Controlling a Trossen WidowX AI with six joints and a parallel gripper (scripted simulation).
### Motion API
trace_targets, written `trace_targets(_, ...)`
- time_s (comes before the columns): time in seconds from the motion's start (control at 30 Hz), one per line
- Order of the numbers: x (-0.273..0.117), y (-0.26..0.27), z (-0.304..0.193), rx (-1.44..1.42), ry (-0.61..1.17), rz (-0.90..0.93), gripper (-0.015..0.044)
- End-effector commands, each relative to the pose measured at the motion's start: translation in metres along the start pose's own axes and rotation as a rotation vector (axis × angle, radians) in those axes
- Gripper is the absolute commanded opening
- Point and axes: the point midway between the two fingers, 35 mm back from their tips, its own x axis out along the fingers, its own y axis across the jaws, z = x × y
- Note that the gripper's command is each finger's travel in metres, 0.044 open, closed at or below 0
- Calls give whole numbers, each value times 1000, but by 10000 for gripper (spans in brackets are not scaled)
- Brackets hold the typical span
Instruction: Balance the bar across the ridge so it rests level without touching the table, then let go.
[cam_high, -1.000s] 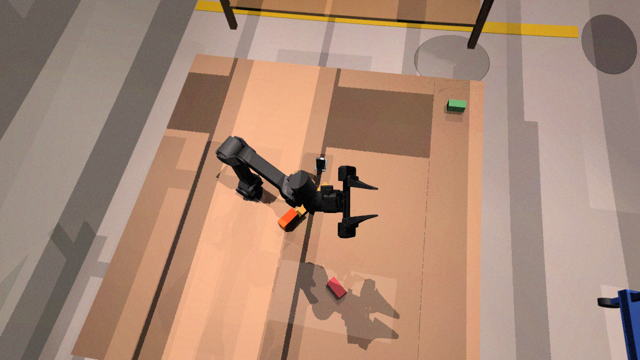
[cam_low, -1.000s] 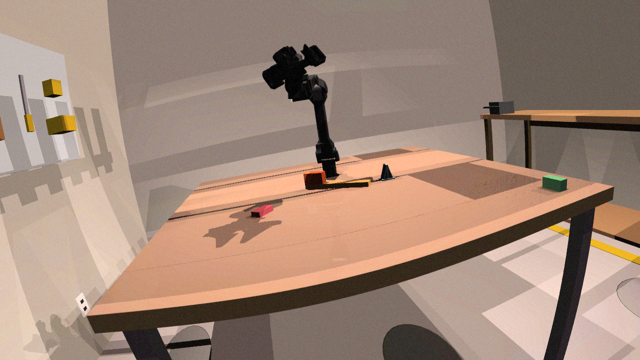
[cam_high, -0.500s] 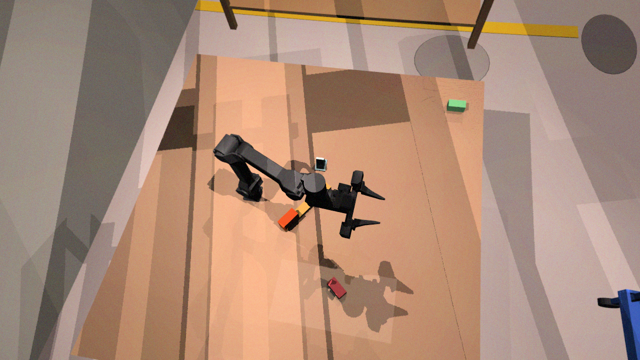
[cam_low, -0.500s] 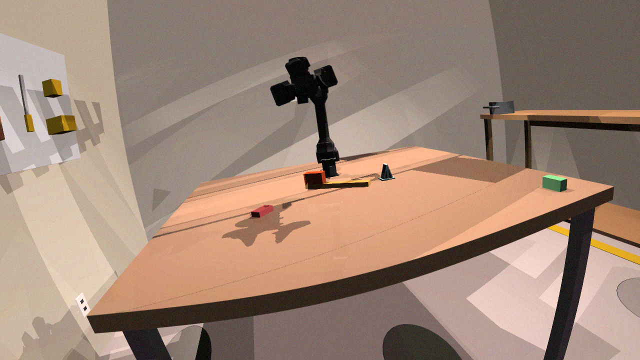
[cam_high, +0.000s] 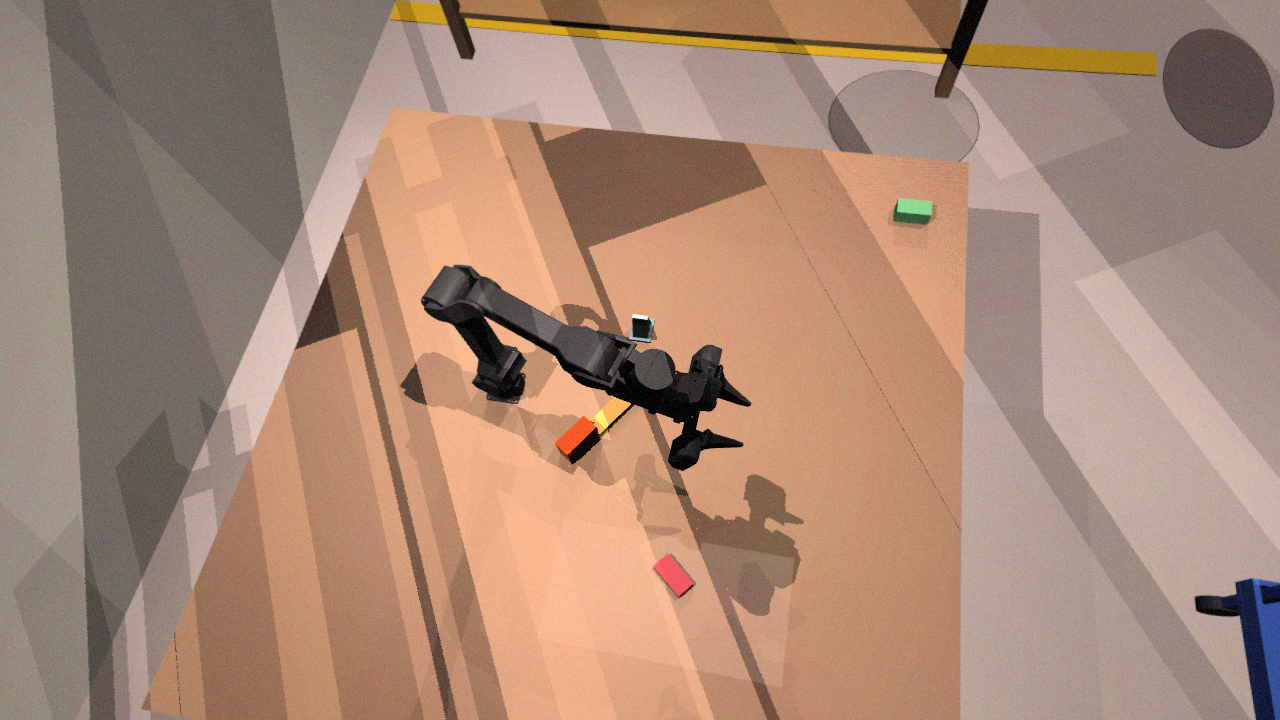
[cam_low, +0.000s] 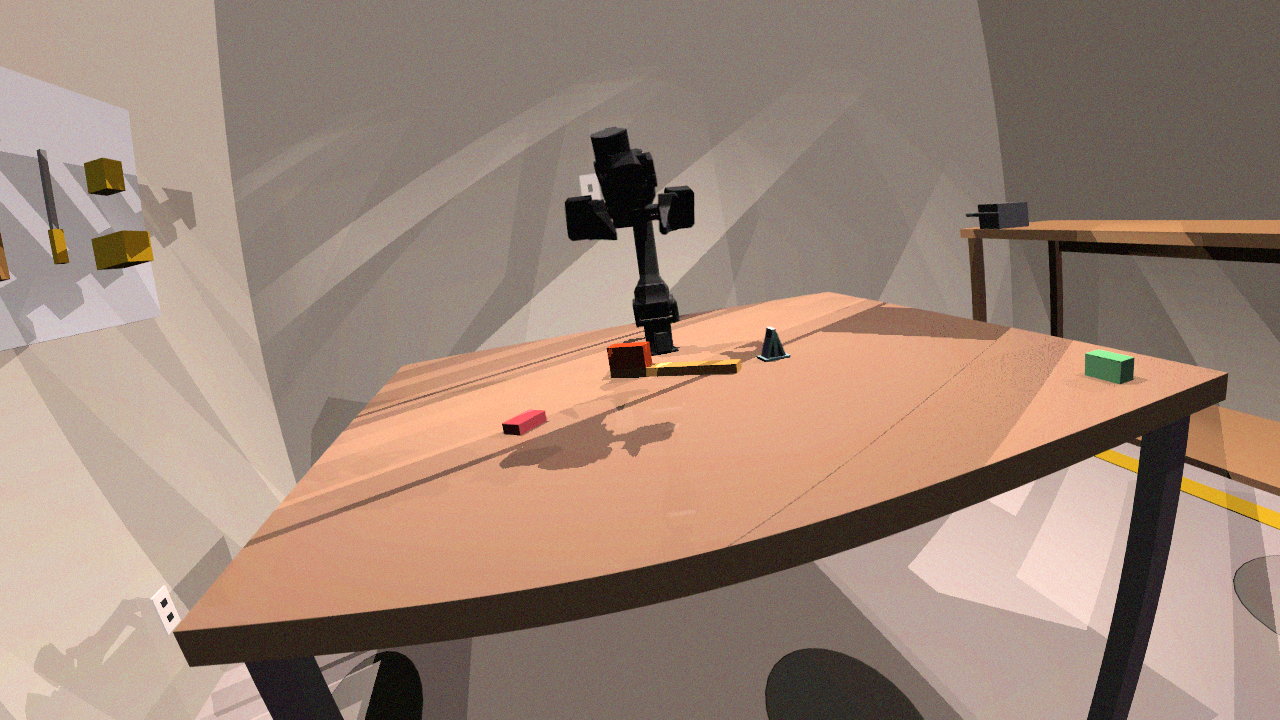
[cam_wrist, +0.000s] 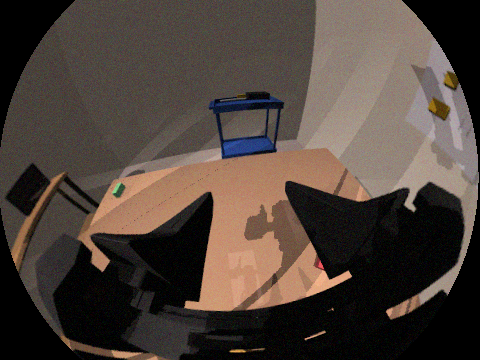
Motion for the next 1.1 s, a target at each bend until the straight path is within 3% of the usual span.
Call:
trace_targets(0.0, -4, 7, -19, -64, 87, 8, 315)
trace_targets(0.5, -40, 37, -106, -386, 500, 146, 315)
trace_targets(1.07, -123, 62, -182, -764, 921, 476, 315)
